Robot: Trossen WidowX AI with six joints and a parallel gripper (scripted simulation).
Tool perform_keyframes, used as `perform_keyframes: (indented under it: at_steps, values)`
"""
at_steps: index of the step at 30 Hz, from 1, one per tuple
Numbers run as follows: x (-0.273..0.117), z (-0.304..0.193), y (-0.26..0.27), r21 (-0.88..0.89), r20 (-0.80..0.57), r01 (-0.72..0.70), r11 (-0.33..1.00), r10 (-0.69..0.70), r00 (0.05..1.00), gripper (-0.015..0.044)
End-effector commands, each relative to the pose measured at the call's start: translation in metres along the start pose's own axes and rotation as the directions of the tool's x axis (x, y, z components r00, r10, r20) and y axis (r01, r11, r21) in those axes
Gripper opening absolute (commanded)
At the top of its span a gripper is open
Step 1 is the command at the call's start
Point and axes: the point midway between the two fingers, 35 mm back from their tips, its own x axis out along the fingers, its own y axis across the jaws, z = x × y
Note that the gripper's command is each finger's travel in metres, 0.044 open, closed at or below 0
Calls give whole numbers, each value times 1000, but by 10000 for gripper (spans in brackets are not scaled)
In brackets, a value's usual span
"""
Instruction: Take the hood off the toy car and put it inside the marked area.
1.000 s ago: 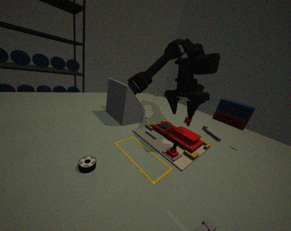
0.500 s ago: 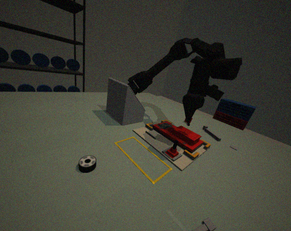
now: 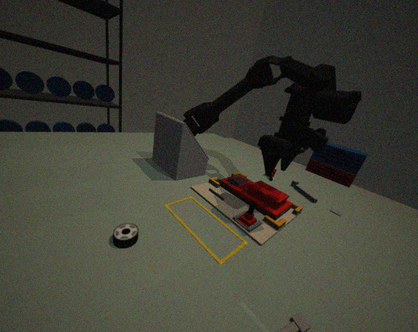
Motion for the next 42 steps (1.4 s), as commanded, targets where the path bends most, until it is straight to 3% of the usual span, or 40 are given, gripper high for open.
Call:
perform_keyframes:
  at_steps: [1,42]
  values:
    - [2,0,1,8,-6,3,1000,-3,1000,440]
    - [31,0,0,8,-5,3,1000,-3,1000,440]
